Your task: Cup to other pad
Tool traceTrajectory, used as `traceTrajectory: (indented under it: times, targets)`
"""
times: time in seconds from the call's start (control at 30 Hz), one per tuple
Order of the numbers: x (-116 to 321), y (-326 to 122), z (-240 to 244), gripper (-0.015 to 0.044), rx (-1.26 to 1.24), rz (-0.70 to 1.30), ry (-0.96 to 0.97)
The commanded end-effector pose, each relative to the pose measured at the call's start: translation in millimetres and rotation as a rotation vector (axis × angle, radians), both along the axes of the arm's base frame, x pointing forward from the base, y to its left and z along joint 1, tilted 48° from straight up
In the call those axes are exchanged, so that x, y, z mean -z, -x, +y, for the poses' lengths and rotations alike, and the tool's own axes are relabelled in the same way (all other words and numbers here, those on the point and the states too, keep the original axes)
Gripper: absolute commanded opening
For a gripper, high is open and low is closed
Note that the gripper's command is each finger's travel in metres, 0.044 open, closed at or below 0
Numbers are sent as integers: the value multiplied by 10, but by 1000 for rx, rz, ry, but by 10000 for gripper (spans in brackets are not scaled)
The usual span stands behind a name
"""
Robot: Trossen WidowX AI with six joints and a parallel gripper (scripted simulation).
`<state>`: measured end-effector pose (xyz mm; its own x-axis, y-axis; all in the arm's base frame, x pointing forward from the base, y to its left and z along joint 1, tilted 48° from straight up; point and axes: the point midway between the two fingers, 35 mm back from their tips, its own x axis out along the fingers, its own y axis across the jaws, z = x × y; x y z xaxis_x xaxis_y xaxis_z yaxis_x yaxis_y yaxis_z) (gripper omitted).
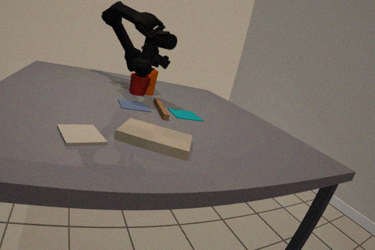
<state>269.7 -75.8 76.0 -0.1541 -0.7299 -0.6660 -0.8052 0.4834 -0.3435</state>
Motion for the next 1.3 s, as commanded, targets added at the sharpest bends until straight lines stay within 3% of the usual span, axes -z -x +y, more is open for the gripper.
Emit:
traceTrajectory:
  times: [0.0,1.27]
  targets:
    - [58,-33,66,0,-3,-6,-5]
    - [704,-254,607,0,-3,-13,-10]
